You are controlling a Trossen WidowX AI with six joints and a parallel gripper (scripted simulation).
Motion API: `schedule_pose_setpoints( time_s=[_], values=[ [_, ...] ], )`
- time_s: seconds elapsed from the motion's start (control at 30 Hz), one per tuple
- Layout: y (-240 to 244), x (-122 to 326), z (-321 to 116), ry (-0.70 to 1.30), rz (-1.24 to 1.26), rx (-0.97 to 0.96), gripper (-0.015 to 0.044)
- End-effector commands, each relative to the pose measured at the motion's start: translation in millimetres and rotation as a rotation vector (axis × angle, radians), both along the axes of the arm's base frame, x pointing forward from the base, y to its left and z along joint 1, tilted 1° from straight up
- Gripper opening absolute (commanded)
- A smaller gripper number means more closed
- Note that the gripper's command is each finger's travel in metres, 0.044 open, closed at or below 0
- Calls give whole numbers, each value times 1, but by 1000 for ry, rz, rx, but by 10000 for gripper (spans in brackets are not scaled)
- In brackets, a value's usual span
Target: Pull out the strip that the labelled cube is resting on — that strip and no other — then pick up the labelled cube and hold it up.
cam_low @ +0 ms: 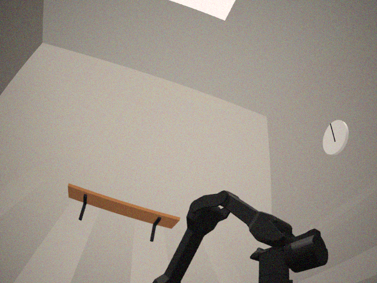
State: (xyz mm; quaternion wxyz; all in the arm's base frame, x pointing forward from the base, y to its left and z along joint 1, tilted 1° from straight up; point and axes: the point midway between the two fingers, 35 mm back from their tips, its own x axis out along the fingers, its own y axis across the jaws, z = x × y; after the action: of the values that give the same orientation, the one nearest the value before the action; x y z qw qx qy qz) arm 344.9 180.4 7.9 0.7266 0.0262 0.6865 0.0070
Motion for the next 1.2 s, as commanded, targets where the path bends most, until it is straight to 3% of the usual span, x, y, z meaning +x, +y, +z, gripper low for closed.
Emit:
schedule_pose_setpoints(
  time_s=[0.0, 1.17],
  values=[
    [-1, -14, -6, 25, 2, -7, 0],
    [1, -65, -8, 29, 2, -7, 0]
  ],
)
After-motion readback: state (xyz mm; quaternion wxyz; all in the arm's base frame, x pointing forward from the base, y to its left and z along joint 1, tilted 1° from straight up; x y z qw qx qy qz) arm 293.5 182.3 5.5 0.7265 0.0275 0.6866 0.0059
